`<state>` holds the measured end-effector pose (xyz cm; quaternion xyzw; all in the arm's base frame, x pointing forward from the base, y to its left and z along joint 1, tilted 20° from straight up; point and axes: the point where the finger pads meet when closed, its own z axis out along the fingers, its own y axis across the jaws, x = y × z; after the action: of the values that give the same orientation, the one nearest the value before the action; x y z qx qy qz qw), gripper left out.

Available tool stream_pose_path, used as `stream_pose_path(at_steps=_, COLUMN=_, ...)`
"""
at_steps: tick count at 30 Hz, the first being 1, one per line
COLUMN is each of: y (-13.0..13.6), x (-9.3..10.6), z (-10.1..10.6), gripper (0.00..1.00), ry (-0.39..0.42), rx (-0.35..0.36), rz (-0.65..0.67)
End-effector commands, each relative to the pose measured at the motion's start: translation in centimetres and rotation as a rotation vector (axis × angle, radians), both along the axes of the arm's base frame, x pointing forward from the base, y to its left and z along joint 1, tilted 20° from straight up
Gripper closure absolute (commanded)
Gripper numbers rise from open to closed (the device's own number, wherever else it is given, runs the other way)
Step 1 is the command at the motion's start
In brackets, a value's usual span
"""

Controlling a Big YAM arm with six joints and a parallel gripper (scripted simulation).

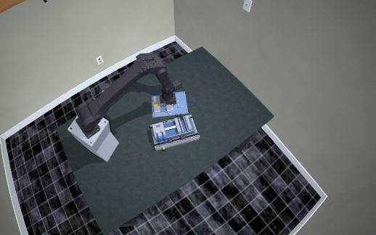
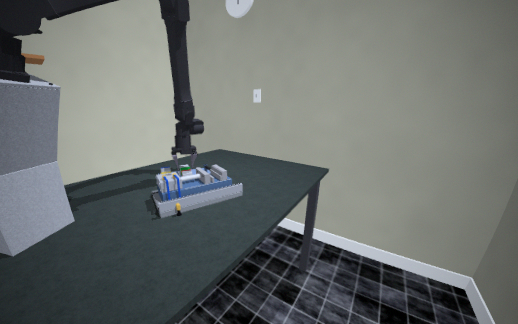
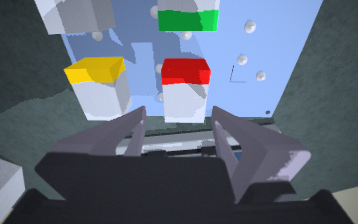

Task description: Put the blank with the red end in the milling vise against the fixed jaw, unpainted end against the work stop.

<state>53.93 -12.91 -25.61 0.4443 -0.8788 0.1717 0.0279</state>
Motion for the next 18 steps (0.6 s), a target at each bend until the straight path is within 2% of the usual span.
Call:
stream_pose_path(at_steps=1, y=-0.71, x=1.49, z=-0.42, gripper=0.36, ry=-0.028, rx=-0.003, rz=0.005)
stream_pose_path(at_steps=7, y=-1.03, x=1.53, z=-1.16, gripper=0.36, ry=-0.028, rx=-0.003, rz=0.003)
stream_pose_path(at_steps=14, y=-0.66, x=1.88, z=-1.03, gripper=0.36, ry=-0.034, rx=-0.003, rz=0.009)
stream_pose_path(at_steps=18, y=-0.52, x=1.36, z=-1.28, gripper=0.36, ry=-0.022, rx=-0.002, rz=0.010)
